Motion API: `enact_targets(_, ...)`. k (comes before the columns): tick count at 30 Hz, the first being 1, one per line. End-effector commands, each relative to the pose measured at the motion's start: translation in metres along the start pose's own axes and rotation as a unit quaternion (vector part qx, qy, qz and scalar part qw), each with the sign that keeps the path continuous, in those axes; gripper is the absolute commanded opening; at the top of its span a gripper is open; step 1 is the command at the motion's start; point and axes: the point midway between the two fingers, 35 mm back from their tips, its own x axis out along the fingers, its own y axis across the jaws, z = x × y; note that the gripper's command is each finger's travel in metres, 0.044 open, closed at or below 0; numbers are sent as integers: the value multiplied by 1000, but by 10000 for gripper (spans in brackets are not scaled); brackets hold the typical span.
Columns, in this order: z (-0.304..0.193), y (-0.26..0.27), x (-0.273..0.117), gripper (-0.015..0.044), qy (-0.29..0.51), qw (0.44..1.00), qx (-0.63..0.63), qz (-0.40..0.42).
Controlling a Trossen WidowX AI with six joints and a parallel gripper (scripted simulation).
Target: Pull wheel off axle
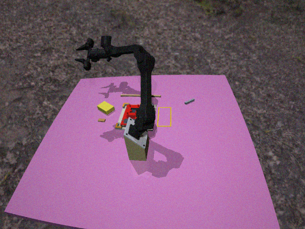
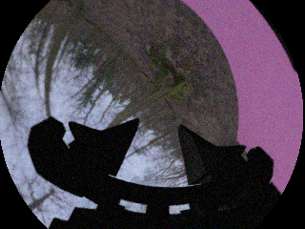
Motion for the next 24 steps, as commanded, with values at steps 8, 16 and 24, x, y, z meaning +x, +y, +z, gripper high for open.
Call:
enact_targets(8,103,-26,-80,300,-218,969,-85,-81)
enact_targets(16,157,-62,-156,300,-329,911,-142,-205)
enact_targets(24,187,-104,-239,300,-380,830,-188,-362)
